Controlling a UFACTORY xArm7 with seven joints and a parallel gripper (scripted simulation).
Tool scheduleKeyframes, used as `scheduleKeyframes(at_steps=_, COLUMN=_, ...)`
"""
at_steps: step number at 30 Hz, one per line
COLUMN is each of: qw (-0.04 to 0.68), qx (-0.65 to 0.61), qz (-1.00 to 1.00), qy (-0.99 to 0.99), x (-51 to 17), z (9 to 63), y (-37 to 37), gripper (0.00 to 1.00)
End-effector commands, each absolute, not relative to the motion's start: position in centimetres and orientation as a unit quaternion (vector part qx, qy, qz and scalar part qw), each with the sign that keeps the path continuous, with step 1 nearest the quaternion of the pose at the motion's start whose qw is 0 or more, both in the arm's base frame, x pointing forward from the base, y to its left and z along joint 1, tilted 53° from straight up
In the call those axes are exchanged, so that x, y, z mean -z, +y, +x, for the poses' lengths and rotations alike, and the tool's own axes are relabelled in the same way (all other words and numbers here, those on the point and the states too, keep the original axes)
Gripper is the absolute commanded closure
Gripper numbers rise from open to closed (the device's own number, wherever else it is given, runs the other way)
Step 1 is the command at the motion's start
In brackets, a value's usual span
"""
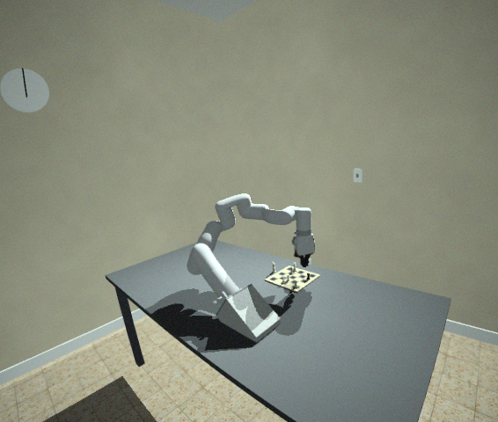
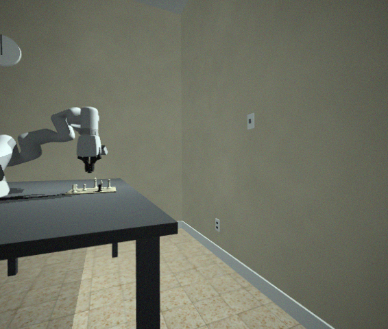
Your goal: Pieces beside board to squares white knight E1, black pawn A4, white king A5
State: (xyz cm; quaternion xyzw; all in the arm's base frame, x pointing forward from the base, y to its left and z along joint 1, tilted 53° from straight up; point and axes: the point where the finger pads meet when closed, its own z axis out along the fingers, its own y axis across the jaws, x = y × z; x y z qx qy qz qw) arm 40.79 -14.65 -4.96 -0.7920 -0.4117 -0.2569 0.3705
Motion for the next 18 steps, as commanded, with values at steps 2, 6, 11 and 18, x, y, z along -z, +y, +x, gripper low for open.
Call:
scheduleKeyframes(at_steps=2, qw=0.336, qx=0.294, qz=-0.748, qy=-0.492, x=-1.3, z=44.4, y=-11.3, gripper=1.0)
scheduleKeyframes(at_steps=6, qw=0.319, qx=0.313, qz=-0.717, qy=-0.535, x=-4.6, z=45.9, y=-9.0, gripper=1.0)
scheduleKeyframes(at_steps=11, qw=0.299, qx=0.333, qz=-0.68, qy=-0.581, x=-8.4, z=47.1, y=-6.3, gripper=1.0)
scheduleKeyframes(at_steps=18, qw=0.299, qx=0.333, qz=-0.68, qy=-0.581, x=-8.4, z=47.1, y=-6.3, gripper=1.0)
